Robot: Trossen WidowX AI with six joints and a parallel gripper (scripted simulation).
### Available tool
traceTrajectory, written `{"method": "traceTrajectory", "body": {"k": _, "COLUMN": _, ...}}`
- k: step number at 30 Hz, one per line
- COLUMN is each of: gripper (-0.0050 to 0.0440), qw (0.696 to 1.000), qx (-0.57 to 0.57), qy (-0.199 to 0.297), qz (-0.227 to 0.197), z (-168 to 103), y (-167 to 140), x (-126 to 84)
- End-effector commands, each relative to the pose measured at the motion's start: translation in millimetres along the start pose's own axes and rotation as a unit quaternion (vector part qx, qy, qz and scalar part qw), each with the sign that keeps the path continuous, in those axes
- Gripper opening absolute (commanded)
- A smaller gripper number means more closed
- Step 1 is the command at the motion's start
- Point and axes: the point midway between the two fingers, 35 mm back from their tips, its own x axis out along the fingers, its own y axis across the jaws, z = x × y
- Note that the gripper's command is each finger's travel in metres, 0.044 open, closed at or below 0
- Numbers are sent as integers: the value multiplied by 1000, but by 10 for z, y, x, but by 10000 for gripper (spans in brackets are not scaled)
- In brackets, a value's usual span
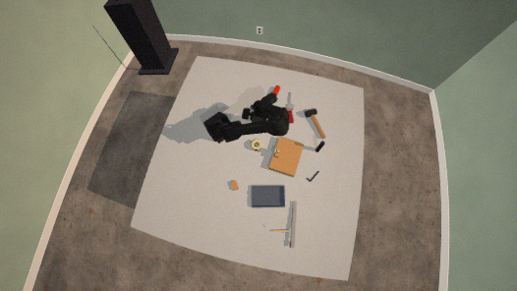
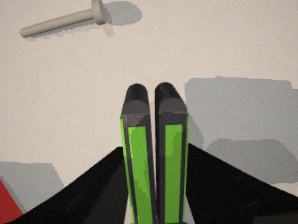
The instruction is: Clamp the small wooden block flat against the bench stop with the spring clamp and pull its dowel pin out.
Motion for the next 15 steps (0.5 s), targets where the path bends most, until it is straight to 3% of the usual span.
{"method": "traceTrajectory", "body": {"k": 1, "gripper": 0, "qw": 1000, "qx": 3, "qy": 4, "qz": 0, "z": -21, "y": 17, "x": -40}}
{"method": "traceTrajectory", "body": {"k": 15, "gripper": 0, "qw": 1000, "qx": 3, "qy": 5, "qz": -1, "z": -32, "y": 17, "x": -123}}
